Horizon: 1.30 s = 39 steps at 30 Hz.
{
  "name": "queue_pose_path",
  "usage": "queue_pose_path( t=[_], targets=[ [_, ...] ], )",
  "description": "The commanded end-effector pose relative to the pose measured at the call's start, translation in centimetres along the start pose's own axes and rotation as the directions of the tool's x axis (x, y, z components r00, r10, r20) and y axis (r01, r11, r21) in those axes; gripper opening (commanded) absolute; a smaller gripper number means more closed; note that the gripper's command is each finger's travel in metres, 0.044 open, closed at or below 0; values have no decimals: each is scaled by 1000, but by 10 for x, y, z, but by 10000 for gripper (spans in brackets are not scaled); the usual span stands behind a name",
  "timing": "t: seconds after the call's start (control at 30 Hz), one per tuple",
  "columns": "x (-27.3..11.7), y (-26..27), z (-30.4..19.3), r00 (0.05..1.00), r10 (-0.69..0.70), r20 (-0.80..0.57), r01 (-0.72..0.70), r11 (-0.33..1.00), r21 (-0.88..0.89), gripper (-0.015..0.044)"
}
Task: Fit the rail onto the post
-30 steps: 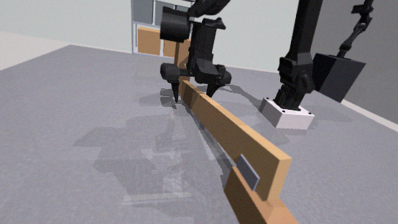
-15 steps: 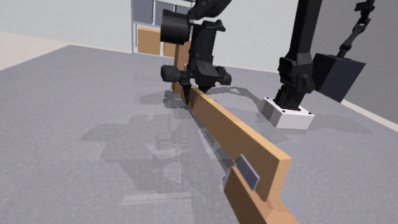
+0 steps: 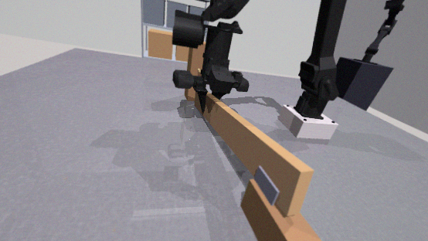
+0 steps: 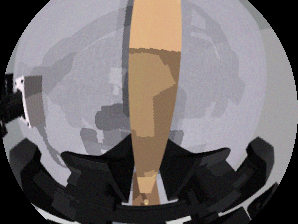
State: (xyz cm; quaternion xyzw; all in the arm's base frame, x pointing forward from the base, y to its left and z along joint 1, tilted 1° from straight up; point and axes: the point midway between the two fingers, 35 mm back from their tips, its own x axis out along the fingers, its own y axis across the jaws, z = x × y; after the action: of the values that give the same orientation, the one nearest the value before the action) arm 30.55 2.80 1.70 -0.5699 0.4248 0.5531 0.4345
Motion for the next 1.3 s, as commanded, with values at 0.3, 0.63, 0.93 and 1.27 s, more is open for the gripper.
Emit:
queue_pose_path(
  t=[0.3, 0.63, 0.93, 1.27],
  targets=[
    [-3, 0, 0, 1000, 0, -4, 0, 1000, -4, 0],
    [-8, -1, 0, 1000, 0, -4, 0, 1000, -4, 0],
    [-13, -2, 0, 1000, 0, -4, 0, 1000, -4, 0],
    [-18, -3, 0, 1000, 0, -4, 0, 1000, -4, 0]
  ],
)
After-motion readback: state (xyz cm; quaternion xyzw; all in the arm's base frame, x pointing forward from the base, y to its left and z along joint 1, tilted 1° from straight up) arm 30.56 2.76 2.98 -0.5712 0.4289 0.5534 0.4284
